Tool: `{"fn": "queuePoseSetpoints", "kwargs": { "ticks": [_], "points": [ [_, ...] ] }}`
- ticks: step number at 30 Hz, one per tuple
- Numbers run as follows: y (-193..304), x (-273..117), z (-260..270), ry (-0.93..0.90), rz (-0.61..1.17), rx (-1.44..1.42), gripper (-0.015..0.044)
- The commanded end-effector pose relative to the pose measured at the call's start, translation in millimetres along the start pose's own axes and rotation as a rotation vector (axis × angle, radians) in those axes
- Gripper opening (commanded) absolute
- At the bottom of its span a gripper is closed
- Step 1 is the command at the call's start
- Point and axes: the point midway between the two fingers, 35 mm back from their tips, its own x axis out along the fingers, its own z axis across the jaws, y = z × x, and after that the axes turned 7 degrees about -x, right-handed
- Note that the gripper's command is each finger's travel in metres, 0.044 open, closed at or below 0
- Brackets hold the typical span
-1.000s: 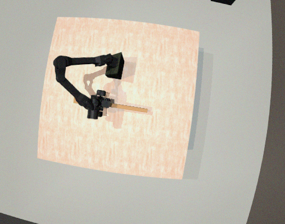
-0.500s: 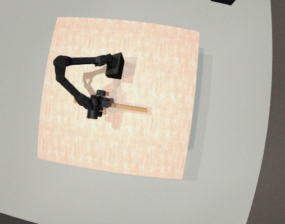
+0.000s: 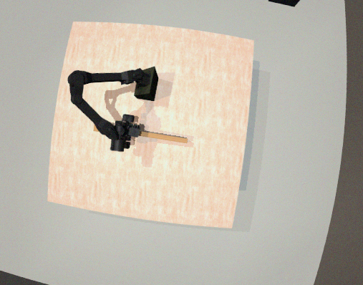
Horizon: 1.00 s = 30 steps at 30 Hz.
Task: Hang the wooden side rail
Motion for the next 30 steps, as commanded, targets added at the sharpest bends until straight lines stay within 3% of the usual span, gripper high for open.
{"fn": "queuePoseSetpoints", "kwargs": {
  "ticks": [1,30],
  "points": [
    [2.9,-4.6,-3.6,0.015,0.002,0.003,0.0000],
    [6.0,-3.6,-2.2,0.015,0.002,0.003,0.0000]
  ]
}}
